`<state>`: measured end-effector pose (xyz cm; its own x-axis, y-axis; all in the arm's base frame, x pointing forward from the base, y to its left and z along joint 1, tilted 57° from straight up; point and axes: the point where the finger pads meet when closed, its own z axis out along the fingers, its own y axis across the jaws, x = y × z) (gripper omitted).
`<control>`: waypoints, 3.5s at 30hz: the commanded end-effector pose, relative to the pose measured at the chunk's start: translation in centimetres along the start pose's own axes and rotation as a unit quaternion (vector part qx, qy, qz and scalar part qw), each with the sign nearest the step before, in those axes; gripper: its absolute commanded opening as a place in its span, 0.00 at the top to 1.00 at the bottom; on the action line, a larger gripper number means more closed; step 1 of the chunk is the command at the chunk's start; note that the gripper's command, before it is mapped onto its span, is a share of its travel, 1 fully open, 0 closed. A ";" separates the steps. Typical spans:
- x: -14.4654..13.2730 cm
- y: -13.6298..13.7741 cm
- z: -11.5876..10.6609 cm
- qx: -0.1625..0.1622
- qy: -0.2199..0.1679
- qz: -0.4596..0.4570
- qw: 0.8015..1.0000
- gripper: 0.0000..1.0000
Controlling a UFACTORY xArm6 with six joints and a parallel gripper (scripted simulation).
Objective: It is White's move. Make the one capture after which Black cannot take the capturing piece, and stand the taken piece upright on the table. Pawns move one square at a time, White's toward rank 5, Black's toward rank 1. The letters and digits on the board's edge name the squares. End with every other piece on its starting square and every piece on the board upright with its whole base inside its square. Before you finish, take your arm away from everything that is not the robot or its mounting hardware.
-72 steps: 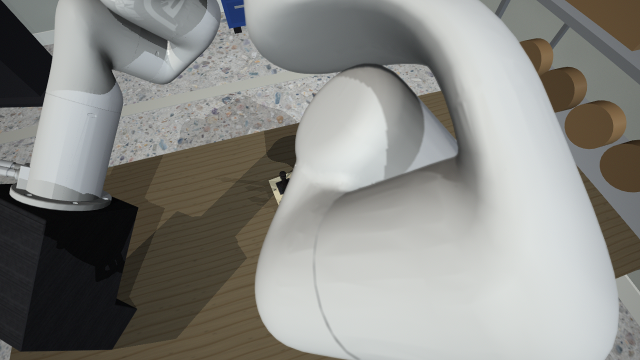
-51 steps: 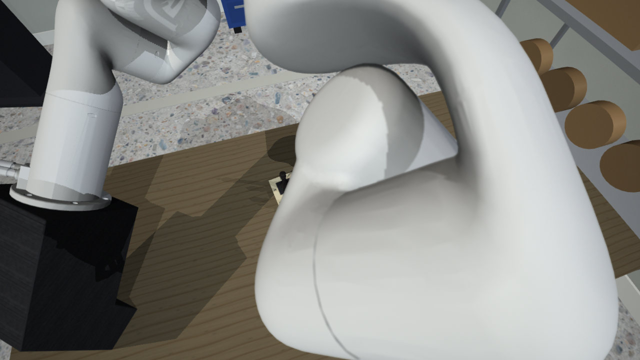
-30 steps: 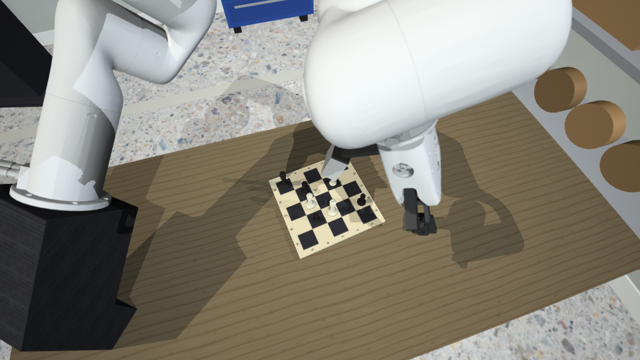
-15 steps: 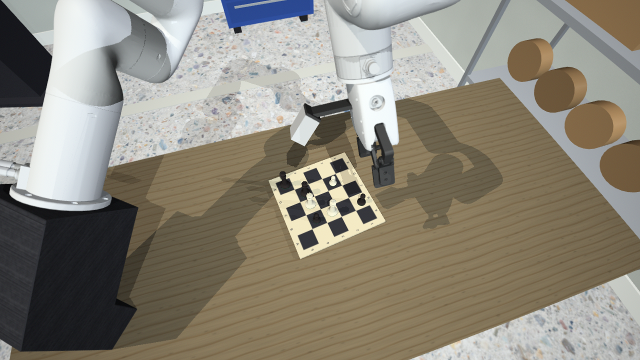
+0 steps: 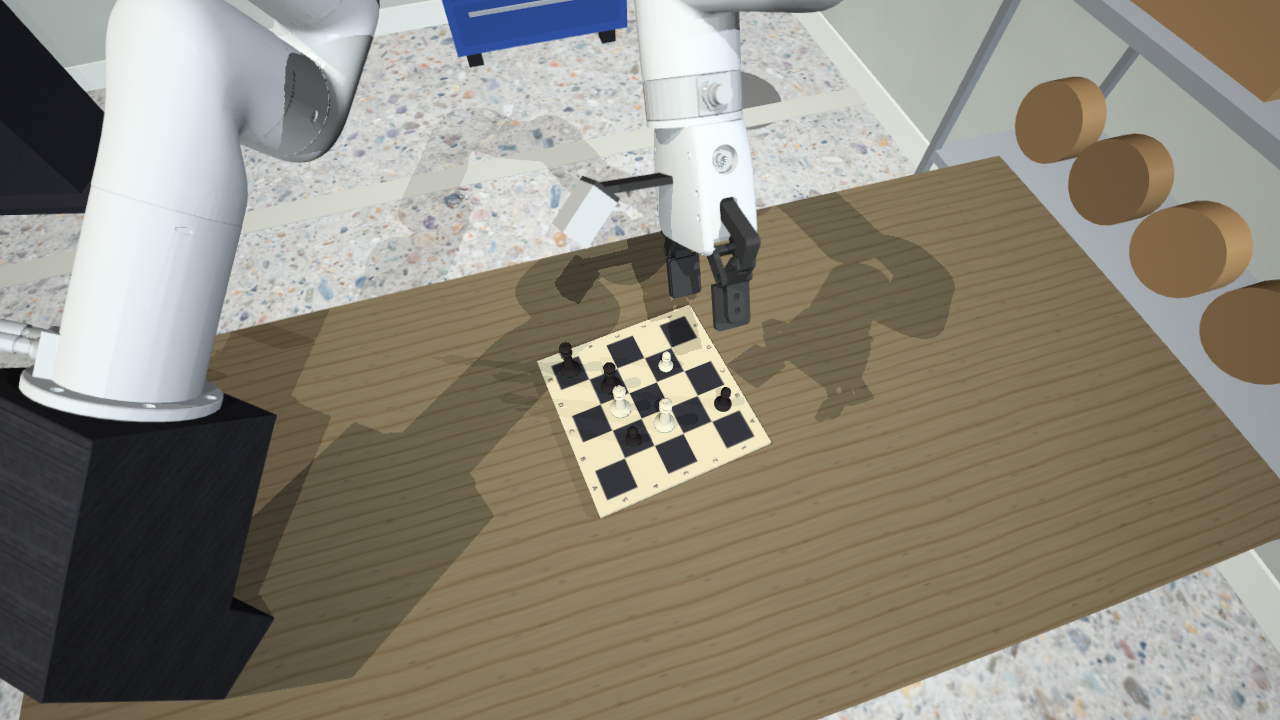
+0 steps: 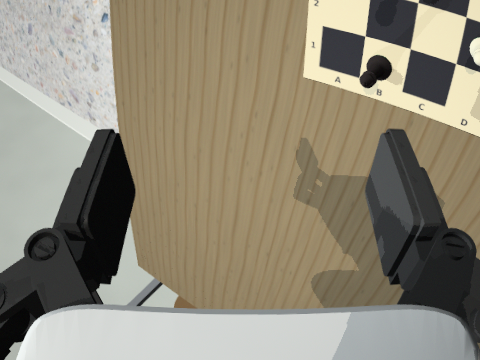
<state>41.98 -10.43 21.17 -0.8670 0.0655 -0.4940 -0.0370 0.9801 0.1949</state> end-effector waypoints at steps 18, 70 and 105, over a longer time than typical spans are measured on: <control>1.3 7.2 -1.4 0.085 0.092 -0.158 0.979 0.00; 5.1 25.9 -4.9 0.274 0.280 -0.538 0.747 0.00; 5.1 25.9 -4.9 0.274 0.280 -0.538 0.747 0.00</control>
<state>34.20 14.40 27.78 -0.5590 -0.7523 0.3487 -0.7866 0.3481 -0.5100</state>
